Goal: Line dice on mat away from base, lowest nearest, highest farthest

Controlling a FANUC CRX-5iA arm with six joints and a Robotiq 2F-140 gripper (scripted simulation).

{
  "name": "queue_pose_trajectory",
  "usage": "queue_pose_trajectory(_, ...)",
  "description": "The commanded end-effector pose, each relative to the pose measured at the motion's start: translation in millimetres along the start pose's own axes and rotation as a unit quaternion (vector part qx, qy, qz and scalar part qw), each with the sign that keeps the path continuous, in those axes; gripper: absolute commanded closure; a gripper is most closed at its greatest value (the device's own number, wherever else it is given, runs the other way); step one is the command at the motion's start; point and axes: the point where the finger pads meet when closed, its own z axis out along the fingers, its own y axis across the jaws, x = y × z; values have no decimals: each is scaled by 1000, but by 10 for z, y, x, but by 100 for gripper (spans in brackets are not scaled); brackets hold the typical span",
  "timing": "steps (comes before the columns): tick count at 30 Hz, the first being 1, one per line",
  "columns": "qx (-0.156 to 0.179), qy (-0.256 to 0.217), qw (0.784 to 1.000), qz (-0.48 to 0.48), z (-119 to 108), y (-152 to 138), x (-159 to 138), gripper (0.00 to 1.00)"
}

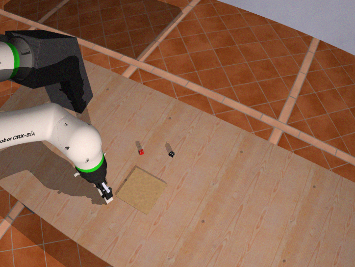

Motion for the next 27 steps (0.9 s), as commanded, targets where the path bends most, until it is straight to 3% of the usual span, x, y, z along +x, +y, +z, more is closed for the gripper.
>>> queue_pose_trajectory(1,0,0,1000,0,-1,1,2,81)
queue_pose_trajectory(27,0,0,1000,0,146,1,2,81)
